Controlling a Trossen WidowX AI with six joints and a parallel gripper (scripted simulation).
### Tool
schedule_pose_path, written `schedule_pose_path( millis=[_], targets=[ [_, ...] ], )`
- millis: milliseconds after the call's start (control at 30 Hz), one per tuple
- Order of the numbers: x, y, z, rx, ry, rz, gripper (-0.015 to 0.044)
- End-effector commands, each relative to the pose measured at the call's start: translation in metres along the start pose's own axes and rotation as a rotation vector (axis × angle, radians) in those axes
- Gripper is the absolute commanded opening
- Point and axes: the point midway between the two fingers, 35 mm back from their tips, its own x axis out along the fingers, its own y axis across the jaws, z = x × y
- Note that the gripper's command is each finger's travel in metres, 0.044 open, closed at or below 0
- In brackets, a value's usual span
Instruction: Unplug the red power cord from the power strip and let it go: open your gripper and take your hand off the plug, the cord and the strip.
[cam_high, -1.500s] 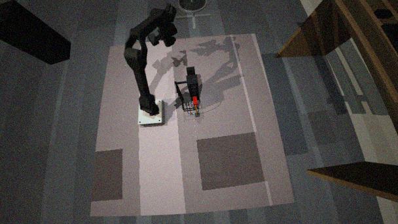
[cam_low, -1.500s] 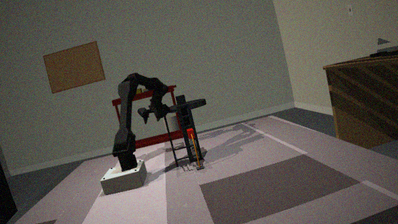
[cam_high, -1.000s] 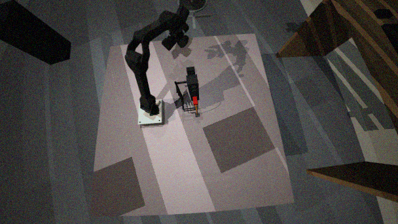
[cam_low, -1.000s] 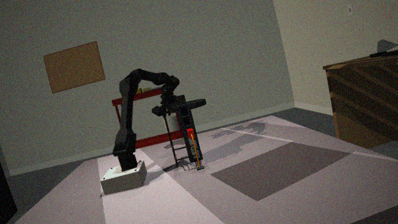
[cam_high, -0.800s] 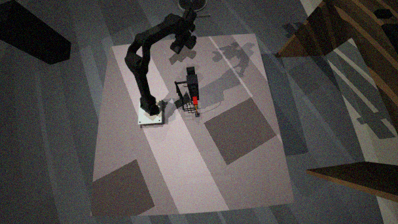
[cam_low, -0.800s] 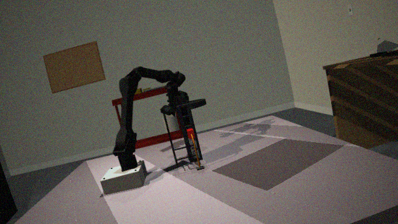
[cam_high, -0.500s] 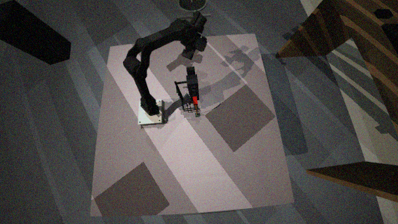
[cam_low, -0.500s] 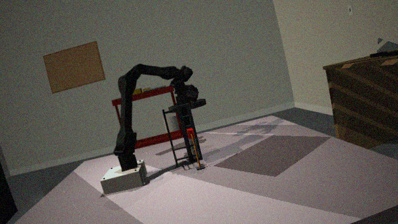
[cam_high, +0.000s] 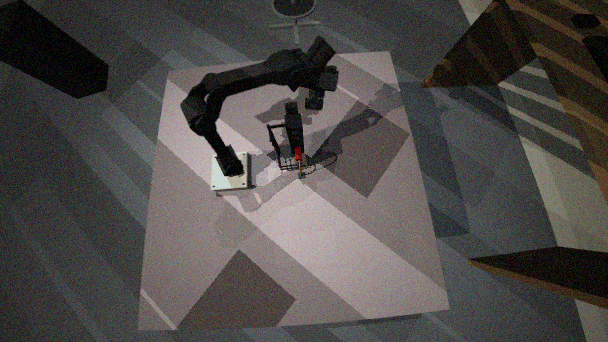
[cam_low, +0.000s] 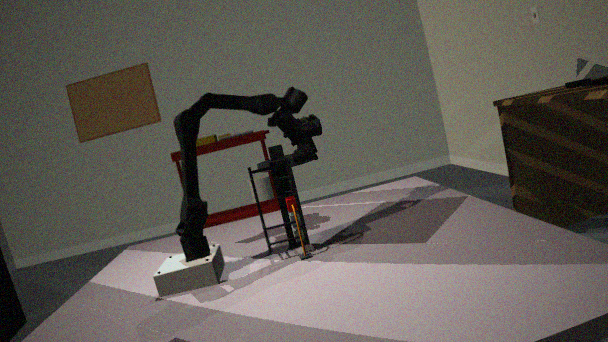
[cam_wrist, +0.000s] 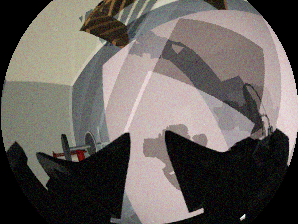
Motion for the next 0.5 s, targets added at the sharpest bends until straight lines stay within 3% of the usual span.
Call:
schedule_pose_path(
  millis=[0, 233, 467],
  targets=[
    [-0.005, -0.017, 0.014, -0.046, -0.043, -0.028, 0.016],
    [-0.026, -0.097, 0.051, -0.005, -0.101, -0.217, 0.016],
    [-0.05, -0.158, 0.056, 0.214, -0.102, -0.363, 0.016]
  ],
)
